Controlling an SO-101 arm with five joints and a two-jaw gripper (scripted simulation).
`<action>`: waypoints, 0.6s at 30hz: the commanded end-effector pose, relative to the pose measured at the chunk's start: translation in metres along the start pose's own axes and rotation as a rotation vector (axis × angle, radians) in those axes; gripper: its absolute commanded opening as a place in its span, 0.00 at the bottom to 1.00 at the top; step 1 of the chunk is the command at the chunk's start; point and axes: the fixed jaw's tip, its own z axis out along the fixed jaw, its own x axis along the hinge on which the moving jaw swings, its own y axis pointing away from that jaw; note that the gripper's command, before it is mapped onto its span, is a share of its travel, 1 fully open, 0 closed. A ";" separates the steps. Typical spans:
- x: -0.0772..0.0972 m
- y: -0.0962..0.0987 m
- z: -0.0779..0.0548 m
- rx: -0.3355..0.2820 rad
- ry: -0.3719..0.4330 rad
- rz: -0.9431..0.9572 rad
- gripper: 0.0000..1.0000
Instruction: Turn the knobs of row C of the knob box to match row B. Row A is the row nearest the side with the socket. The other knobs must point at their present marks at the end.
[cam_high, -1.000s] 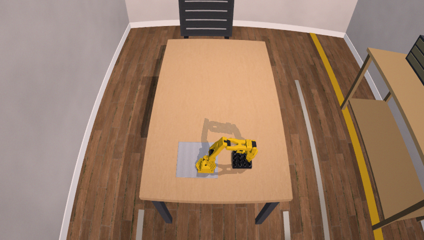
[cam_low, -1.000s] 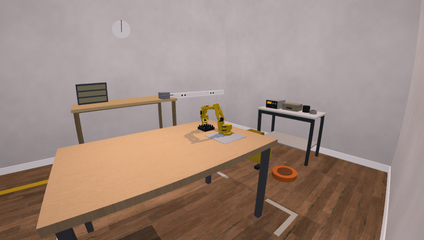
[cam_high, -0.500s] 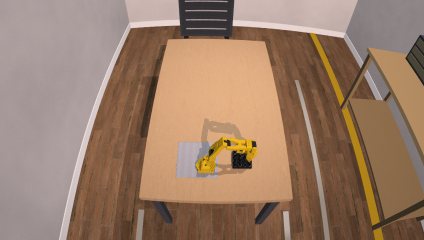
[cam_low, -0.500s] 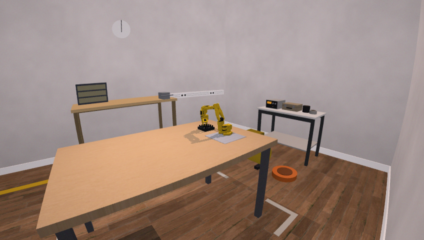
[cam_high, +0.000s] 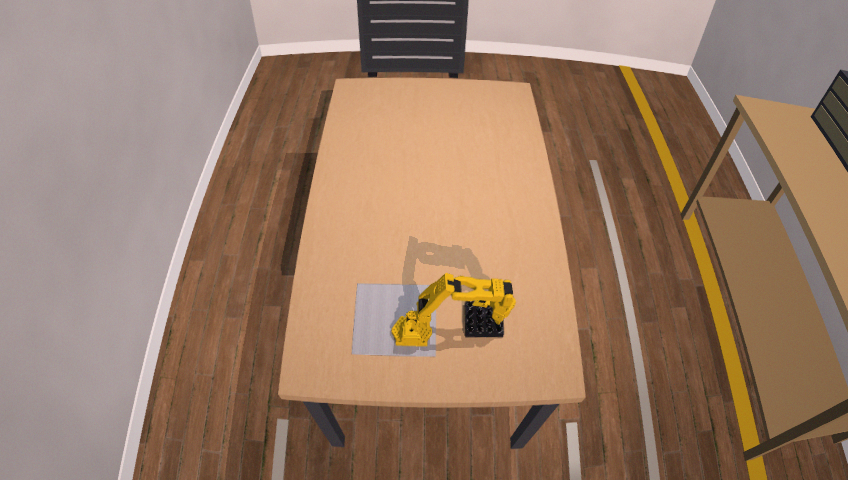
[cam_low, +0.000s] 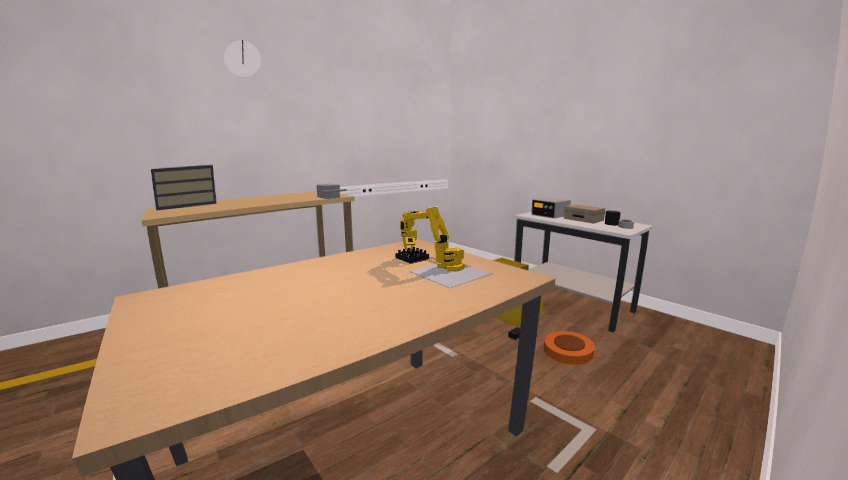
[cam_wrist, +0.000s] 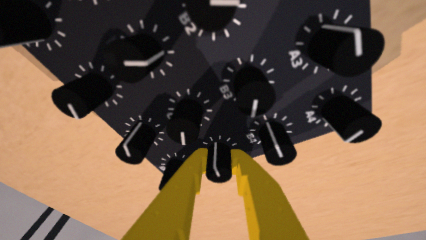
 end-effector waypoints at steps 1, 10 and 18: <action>-0.001 0.002 0.001 -0.009 -0.008 -0.007 0.04; -0.002 0.003 0.001 -0.009 -0.008 -0.007 0.07; -0.002 0.003 0.001 -0.009 -0.008 -0.007 0.08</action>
